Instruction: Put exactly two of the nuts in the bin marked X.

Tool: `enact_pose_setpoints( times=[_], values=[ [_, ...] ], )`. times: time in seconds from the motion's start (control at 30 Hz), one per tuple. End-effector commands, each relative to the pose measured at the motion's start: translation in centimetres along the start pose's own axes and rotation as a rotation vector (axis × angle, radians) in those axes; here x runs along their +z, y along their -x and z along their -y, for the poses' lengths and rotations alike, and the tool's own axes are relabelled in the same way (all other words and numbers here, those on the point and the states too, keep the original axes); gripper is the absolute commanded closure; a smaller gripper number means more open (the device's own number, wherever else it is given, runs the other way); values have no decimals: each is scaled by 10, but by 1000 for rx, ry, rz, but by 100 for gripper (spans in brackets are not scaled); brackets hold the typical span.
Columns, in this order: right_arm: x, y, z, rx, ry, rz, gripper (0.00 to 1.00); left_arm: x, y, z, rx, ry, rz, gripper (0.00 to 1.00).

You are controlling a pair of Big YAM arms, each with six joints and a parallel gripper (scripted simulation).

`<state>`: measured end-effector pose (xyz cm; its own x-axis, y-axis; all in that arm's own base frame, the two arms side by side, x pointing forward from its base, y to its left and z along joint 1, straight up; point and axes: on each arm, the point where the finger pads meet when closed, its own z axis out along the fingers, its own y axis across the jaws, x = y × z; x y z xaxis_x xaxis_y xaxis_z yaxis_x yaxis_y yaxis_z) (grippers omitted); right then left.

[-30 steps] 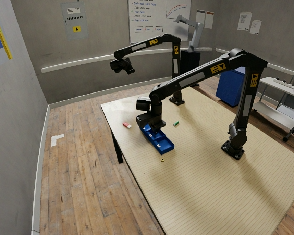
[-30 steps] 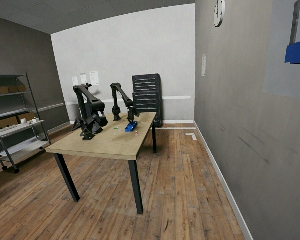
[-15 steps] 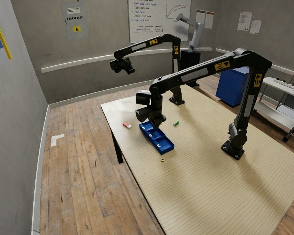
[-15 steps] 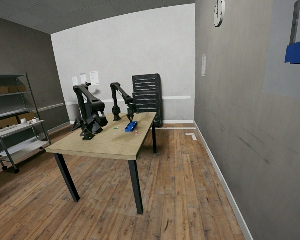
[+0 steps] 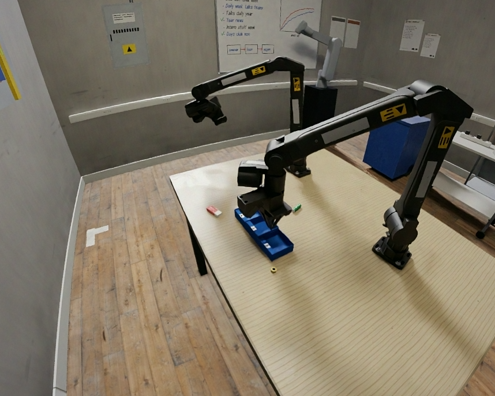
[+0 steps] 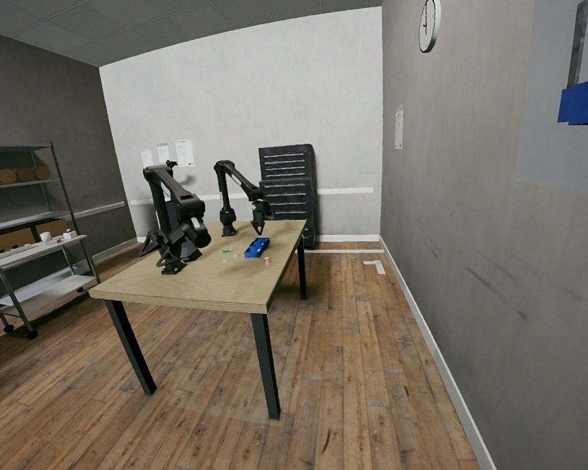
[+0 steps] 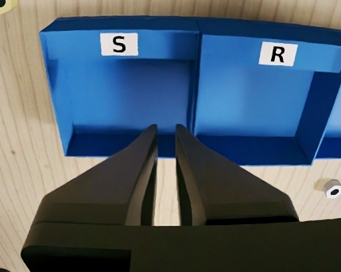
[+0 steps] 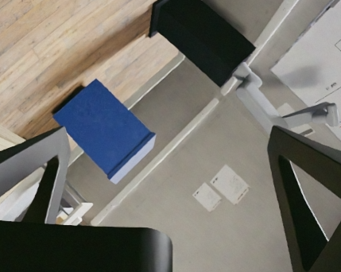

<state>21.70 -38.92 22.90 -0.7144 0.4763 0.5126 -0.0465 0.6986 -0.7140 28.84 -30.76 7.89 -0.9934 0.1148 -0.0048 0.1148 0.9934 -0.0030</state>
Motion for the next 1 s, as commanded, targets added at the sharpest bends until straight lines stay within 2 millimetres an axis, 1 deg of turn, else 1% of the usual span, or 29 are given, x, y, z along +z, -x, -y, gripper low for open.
enact_pose_setpoints(
  times=[0.0, 0.1, 0.17, 0.2, 0.23, 0.27, 0.3, 0.43, 0.47, 0.5, 0.9, 0.97],
  values=[
    [3, -3, 5, 15, 4, -3, 0, -7, 6, -13, 21, -18, 21, 91],
    [3, -3, 5, 15, 4, -3, 0, -7, 7, -27, 21, -18, 23, 91],
    [3, -3, 5, 15, 4, -3, 0, -7, 6, -29, 21, -15, 19, 91],
    [3, -3, 5, 15, 4, -3, 0, -14, 23, -17, 21, -29, 38, 91],
    [3, -3, 5, 15, 4, -3, 0, -12, 23, -15, 24, -26, 33, 91],
    [3, -3, 5, 15, 4, -3, 0, -9, 12, -20, 21, -17, 22, 91],
    [3, -3, 5, 15, 4, -3, 0, -6, 11, -13, 43, -16, 19, 91],
    [3, -3, 5, 15, 4, -3, 0, -6, 11, -13, 43, -15, 18, 91],
    [3, -3, 5, 15, 4, -3, 0, 9, 3, -24, 35, 1, -4, 91],
    [3, -3, 5, 15, 4, -3, 0, 12, 3, -25, 34, 2, -5, 91],
    [3, -3, 5, 15, 4, -3, 0, 44, 2, -25, 30, 3, -6, 91],
    [3, -3, 5, 15, 4, -3, 0, 47, 3, -25, 30, 2, -5, 91]
  ],
)
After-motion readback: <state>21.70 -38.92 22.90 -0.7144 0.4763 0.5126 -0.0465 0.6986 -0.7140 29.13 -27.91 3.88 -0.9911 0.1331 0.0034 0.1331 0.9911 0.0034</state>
